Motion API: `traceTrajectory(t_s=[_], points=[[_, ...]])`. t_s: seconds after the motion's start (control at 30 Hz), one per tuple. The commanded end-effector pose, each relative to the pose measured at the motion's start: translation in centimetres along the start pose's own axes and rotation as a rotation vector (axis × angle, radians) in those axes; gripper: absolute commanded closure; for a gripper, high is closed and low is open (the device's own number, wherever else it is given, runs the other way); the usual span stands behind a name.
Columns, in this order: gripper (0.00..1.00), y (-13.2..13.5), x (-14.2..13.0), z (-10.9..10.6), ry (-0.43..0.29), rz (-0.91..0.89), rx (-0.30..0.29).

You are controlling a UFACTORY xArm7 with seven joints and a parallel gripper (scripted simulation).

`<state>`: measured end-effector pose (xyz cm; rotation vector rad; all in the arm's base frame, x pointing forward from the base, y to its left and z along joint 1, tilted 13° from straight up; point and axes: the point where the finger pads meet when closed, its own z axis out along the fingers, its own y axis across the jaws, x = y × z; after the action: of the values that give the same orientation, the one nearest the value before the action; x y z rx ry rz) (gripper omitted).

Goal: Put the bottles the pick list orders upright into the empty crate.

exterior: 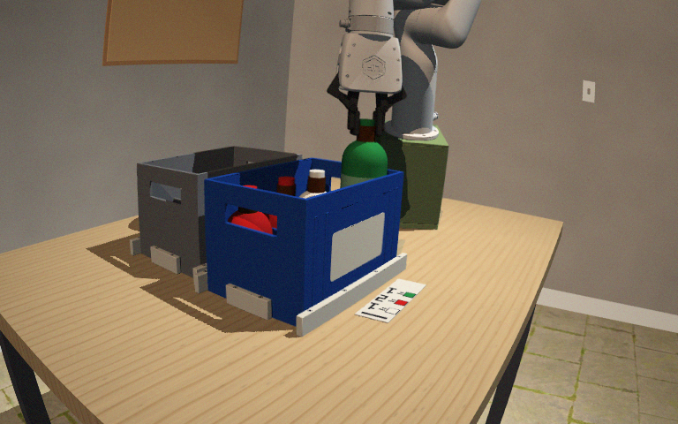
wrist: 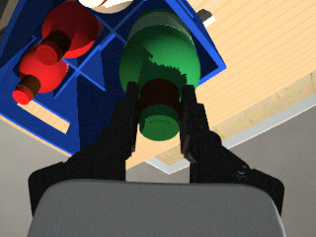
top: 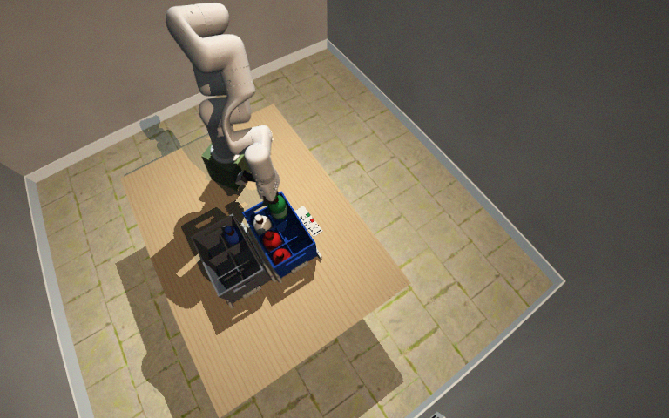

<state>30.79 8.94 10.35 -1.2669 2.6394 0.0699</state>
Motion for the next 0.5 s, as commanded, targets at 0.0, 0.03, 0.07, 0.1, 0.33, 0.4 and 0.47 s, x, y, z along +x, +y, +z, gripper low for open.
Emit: traceTrajectory(t_s=[0.0, 0.03, 0.07, 0.1, 0.33, 0.4, 0.47], points=[[1.00, -0.1, -0.1, 0.3, -0.002, 0.000, 0.002], [1.00, -0.1, -0.1, 0.4, -0.002, 0.000, 0.002], [1.00, -0.1, -0.1, 0.5, -0.002, 0.000, 0.002], [1.00, -0.1, -0.1, 0.6, -0.002, 0.000, 0.002], [1.00, -0.1, -0.1, 1.1, -0.002, 0.000, 0.002], [1.00, -0.1, -0.1, 1.3, -0.002, 0.000, 0.002], [1.00, -0.1, -0.1, 1.5, -0.002, 0.000, 0.002]])
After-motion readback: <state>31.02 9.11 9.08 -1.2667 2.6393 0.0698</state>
